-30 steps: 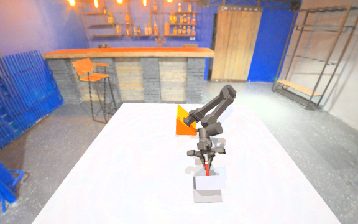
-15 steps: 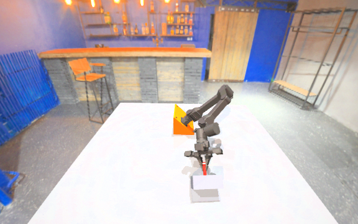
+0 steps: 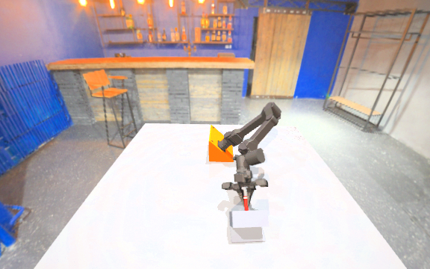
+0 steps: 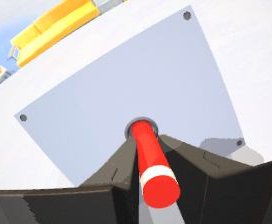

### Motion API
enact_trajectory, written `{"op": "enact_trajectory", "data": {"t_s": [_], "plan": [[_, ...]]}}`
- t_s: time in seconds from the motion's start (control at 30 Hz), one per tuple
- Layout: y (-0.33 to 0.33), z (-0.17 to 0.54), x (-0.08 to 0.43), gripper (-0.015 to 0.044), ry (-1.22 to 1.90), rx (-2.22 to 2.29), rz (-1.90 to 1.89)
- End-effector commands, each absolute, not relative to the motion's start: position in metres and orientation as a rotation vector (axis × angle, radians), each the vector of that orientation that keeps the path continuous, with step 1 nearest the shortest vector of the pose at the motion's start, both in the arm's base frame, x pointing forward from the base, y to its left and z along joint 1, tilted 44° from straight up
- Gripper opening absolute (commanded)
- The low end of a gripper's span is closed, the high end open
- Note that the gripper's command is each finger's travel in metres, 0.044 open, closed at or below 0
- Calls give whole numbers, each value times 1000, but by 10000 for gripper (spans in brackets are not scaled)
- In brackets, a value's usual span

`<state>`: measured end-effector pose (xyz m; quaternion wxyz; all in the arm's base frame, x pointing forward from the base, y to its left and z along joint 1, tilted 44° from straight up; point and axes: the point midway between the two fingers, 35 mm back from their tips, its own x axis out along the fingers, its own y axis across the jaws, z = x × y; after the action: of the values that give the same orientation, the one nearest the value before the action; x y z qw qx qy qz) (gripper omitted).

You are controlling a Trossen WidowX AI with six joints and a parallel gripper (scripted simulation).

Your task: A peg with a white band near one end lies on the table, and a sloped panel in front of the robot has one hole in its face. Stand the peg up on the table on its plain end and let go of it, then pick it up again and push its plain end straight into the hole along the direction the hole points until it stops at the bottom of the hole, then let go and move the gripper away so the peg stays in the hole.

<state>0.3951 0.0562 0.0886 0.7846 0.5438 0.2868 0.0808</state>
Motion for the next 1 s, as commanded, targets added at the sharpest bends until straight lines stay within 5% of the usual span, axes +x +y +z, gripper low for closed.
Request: {"op": "enact_trajectory", "data": {"t_s": [0.0,0.17,0.73,0.97], "plan": [[56,89,395,0,619,1173,174],[56,89,395,0,619,1173,174],[55,90,393,440,619,1173,174],[50,94,388,440,619,1173,173]]}}
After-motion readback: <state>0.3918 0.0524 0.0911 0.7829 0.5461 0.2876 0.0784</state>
